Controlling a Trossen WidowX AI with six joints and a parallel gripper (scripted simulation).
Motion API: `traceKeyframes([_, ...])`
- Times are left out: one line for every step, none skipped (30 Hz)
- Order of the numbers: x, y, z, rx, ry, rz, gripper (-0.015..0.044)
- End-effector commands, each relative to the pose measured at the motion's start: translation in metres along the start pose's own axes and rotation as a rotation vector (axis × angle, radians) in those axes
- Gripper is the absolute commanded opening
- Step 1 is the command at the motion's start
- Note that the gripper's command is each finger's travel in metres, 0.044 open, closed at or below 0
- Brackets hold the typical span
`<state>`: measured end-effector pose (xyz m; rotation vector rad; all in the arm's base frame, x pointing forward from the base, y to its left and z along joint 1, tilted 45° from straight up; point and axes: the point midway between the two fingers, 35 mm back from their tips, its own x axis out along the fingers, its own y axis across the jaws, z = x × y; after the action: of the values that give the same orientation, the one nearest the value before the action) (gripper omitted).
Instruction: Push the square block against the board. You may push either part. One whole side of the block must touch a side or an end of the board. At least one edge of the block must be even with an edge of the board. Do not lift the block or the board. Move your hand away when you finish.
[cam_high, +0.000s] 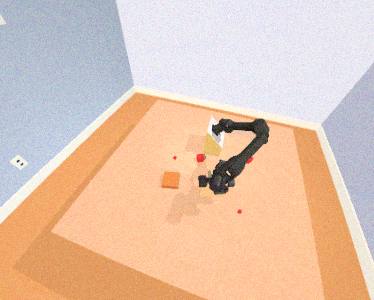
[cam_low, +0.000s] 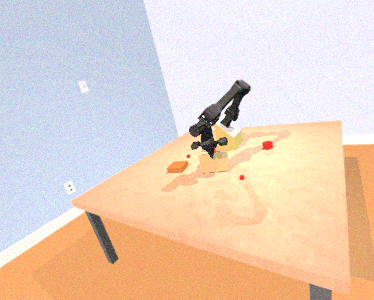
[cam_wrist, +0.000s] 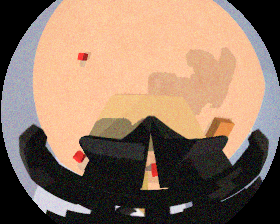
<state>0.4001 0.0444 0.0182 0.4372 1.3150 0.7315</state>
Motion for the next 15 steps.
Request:
traceKeyframes([-0.0007, 0.0012, -0.0029, -0.006, -0.003, 0.001, 0.0])
traceKeyframes([-0.0006, 0.0012, -0.0037, -0.006, -0.003, 0.001, 0.0])
traceKeyframes([-0.0006, 0.0012, -0.0044, -0.006, -0.003, 0.001, 0.0])
traceKeyframes([-0.0006, 0.0012, -0.0051, -0.006, -0.003, 0.001, 0.0])
traceKeyframes([-0.0006, 0.0012, -0.0059, -0.006, -0.003, 0.001, 0.0])
traceKeyframes([-0.0005, 0.0012, -0.0066, -0.006, -0.003, 0.001, 0.0])
traceKeyframes([-0.0005, 0.0012, -0.0074, -0.006, -0.003, 0.001, 0.0])
traceKeyframes([-0.0005, 0.0012, -0.0081, -0.006, -0.003, 0.001, 0.0])
traceKeyframes([-0.0005, 0.0012, -0.0089, -0.006, -0.003, 0.001, 0.0])
traceKeyframes([-0.0004, 0.0012, -0.0096, -0.005, -0.003, 0.001, 0.0])
traceKeyframes([-0.0004, 0.0012, -0.0104, -0.005, -0.003, 0.001, 0.0])
traceKeyframes([-0.0004, 0.0012, -0.0101, -0.005, -0.003, 0.001, 0.0])
traceKeyframes([-0.0004, 0.0012, -0.0095, -0.005, -0.003, 0.001, 0.0])
traceKeyframes([-0.0005, 0.0012, -0.0087, -0.006, -0.003, 0.001, 0.0])
traceKeyframes([-0.0005, 0.0011, -0.0077, -0.006, -0.003, 0.001, 0.0])
